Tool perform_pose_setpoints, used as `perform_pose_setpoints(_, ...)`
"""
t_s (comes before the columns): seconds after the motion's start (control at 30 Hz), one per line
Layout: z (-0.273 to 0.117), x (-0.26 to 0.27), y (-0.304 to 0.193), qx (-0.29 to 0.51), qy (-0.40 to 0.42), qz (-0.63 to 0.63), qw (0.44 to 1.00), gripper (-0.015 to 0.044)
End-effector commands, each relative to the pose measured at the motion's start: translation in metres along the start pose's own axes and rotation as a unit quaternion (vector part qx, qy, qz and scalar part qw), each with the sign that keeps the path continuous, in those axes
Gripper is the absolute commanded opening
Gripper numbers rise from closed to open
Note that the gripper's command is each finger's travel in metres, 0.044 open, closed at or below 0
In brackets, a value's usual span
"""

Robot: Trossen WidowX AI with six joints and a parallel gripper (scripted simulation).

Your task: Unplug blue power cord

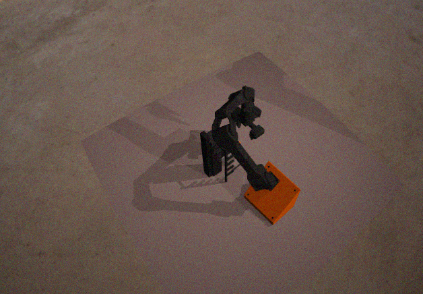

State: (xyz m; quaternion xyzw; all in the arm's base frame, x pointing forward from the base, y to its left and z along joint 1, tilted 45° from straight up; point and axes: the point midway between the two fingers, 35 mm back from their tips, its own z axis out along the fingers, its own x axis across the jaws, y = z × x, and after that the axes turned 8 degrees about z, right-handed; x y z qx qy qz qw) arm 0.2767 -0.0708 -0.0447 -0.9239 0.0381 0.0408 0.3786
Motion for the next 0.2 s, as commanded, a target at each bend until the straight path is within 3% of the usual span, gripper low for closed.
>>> perform_pose_setpoints(0.0,-0.0009,0.0005,0.0008,-0.002,-0.001,-0.003,1.000,0.0440)
perform_pose_setpoints(0.17,-0.0009,0.0005,0.0008,-0.002,-0.001,-0.003,1.000,0.0440)
